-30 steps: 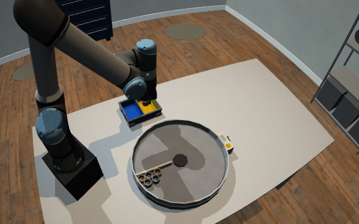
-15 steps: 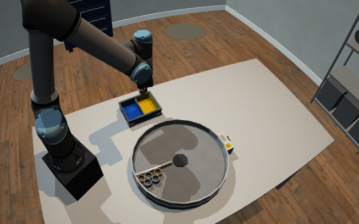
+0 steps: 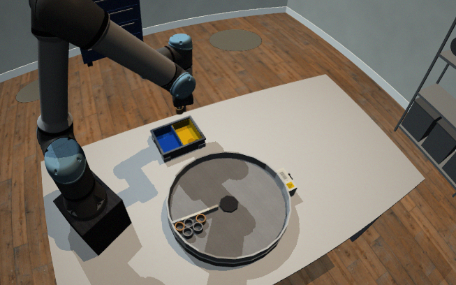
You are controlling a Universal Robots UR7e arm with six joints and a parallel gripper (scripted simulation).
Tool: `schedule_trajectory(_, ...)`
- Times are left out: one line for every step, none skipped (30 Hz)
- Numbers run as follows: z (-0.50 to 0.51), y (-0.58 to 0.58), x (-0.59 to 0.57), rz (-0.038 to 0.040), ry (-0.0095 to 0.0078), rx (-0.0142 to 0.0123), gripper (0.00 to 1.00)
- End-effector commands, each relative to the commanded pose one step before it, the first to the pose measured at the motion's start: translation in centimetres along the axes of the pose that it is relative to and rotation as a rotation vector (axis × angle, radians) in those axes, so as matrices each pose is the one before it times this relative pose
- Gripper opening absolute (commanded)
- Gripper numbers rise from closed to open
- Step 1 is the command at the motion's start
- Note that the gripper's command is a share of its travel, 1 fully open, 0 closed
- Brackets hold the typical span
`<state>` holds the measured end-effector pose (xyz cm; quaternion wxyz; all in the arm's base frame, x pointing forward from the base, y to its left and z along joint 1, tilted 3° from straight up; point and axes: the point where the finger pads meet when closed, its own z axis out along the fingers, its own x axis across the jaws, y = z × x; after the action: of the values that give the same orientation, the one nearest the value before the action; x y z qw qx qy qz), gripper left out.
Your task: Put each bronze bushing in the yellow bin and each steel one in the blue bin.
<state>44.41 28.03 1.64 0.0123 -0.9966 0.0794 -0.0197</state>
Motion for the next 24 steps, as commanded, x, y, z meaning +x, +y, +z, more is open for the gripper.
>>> schedule_trajectory(-0.077, -0.126, 0.064, -0.00045, 0.00147, 0.00125, 0.0)
schedule_trajectory(-0.006, -0.054, 0.011, -0.00025, -0.00001, 0.00014, 0.0)
schedule_trajectory(0.0, 0.0, 0.0, 0.0, 0.0, 0.0, 0.0)
schedule_trajectory(0.0, 0.0, 0.0, 0.0, 0.0, 0.0, 0.0)
schedule_trajectory(0.0, 0.0, 0.0, 0.0, 0.0, 0.0, 0.0)
schedule_trajectory(0.0, 0.0, 0.0, 0.0, 0.0, 0.0, 0.0)
schedule_trajectory(0.0, 0.0, 0.0, 0.0, 0.0, 0.0, 0.0)
schedule_trajectory(0.0, 0.0, 0.0, 0.0, 0.0, 0.0, 0.0)
schedule_trajectory(0.003, 0.027, -0.005, 0.00009, 0.00001, -0.00006, 0.0)
schedule_trajectory(-0.001, 0.0, 0.0, -0.00002, 0.0, 0.00002, 0.0)
schedule_trajectory(-0.001, 0.0, 0.0, -0.00002, 0.0, 0.00002, 0.0)
schedule_trajectory(-0.001, 0.0, 0.0, -0.00002, 0.0, 0.00002, 0.0)
schedule_trajectory(-0.001, 0.0, 0.0, -0.00002, 0.0, 0.00002, 0.0)
schedule_trajectory(0.0, 0.0, 0.0, 0.0, 0.0, 0.0, 0.0)
schedule_trajectory(0.0, 0.0, 0.0, 0.0, 0.0, 0.0, 0.0)
schedule_trajectory(0.0, 0.0, 0.0, 0.0, 0.0, 0.0, 0.0)
schedule_trajectory(0.0, 0.0, 0.0, 0.0, 0.0, 0.0, 0.0)
schedule_trajectory(0.0, 0.0, 0.0, 0.0, 0.0, 0.0, 0.0)
schedule_trajectory(0.518, -0.001, 0.0, 0.00002, 0.0, -0.00001, 0.0)
schedule_trajectory(0.518, 0.0, 0.0, 0.0, 0.0, 0.0, 0.0)
schedule_trajectory(0.518, 0.0, 0.0, 0.0, 0.0, 0.0, 0.0)
schedule_trajectory(0.518, 0.0, 0.0, 0.0, 0.0, 0.0, 0.0)
schedule_trajectory(0.518, 0.0, 0.0, 0.0, 0.0, 0.0, 0.0)
schedule_trajectory(0.0, 0.0, 0.0, 0.0, 0.0, 0.0, 0.0)
